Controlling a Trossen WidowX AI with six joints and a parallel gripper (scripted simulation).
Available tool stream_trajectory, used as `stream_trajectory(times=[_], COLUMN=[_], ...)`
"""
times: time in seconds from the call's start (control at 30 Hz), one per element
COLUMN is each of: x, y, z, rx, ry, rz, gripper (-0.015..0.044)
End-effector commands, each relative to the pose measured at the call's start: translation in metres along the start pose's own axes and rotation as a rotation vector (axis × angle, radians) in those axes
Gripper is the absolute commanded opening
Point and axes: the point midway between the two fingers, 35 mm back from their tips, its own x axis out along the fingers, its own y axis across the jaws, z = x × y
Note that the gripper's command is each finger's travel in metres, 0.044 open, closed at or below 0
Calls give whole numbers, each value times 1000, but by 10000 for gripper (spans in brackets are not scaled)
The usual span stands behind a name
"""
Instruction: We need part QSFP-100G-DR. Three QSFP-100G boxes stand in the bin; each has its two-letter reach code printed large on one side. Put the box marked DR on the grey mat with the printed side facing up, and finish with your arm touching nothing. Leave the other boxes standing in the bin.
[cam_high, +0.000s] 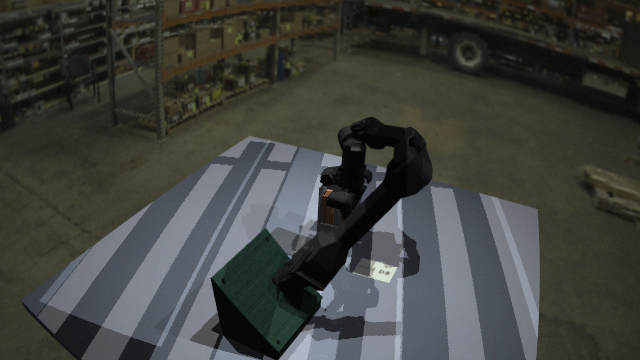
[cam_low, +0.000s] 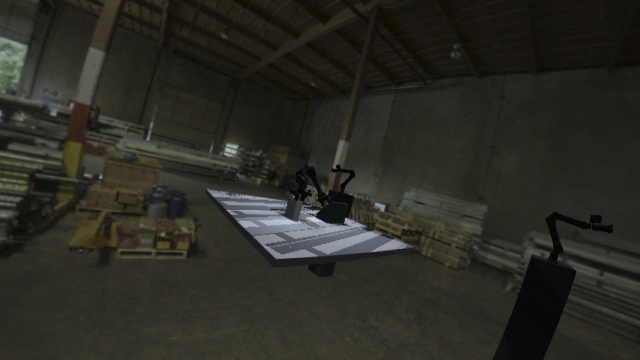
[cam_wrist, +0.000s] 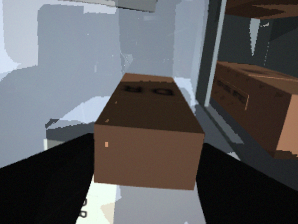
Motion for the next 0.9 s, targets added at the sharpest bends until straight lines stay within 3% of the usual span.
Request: stream_trajectory(times=[0.0,0.87], x=[0,-12], y=[0,2], z=[0,4], rx=[0,0], ry=[0,4], rz=[0,0], gripper=[168,158])
